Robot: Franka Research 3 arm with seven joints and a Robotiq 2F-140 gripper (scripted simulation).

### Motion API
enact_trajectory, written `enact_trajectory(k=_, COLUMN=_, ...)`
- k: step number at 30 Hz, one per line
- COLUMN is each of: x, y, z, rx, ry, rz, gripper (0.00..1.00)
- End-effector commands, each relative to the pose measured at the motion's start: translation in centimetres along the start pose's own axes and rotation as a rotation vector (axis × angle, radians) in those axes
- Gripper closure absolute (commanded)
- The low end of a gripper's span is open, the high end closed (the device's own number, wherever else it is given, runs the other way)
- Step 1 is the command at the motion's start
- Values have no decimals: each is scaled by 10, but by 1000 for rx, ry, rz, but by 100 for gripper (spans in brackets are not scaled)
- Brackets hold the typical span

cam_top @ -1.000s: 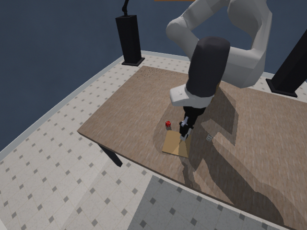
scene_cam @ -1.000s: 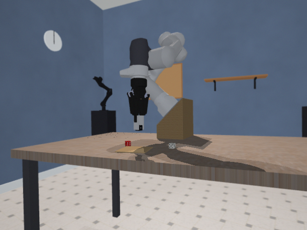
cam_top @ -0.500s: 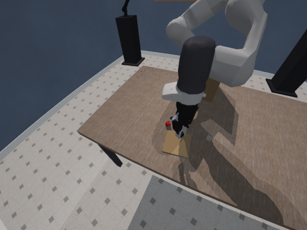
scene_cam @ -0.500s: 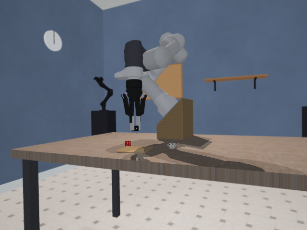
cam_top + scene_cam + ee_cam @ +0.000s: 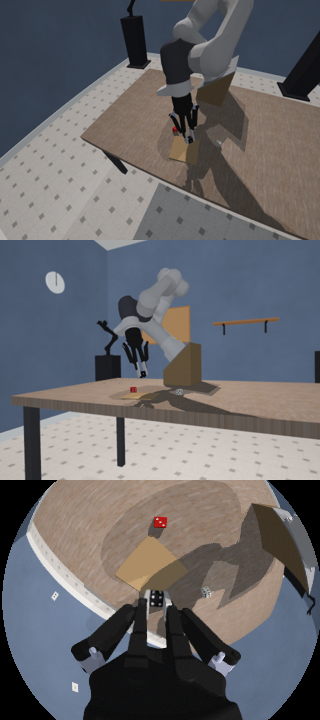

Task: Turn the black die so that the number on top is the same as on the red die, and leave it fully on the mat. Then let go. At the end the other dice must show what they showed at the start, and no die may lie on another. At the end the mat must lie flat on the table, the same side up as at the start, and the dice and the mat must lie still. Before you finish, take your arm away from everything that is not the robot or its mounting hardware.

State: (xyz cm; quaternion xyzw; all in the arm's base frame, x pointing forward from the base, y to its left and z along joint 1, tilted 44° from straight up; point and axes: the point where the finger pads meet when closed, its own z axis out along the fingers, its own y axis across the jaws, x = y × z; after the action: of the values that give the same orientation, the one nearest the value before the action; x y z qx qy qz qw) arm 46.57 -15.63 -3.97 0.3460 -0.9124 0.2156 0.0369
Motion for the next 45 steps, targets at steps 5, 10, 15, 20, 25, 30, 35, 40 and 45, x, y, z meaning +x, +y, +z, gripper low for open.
enact_trajectory(k=5, x=-2, y=-8, z=-1, rx=14, ry=-147, rz=-152, gripper=87)
enact_trajectory(k=10, x=-2, y=-7, z=2, rx=9, ry=-211, rz=-150, gripper=87)
enact_trajectory(k=15, x=1, y=-7, z=0, rx=-4, ry=-293, rz=-153, gripper=87)
enact_trajectory(k=20, x=4, y=-6, z=0, rx=-13, ry=-386, rz=-153, gripper=87)
enact_trajectory(k=25, x=5, y=-7, z=0, rx=-11, ry=-433, rz=-154, gripper=87)
enact_trajectory(k=30, x=8, y=-8, z=0, rx=-16, ry=-547, rz=-153, gripper=87)
enact_trajectory(k=35, x=10, y=-8, z=1, rx=-24, ry=-634, rz=-155, gripper=87)
enact_trajectory(k=40, x=11, y=-9, z=0, rx=-27, ry=-682, rz=-153, gripper=87)
enact_trajectory(k=45, x=11, y=-9, z=0, rx=-27, ry=-683, rz=-153, gripper=87)
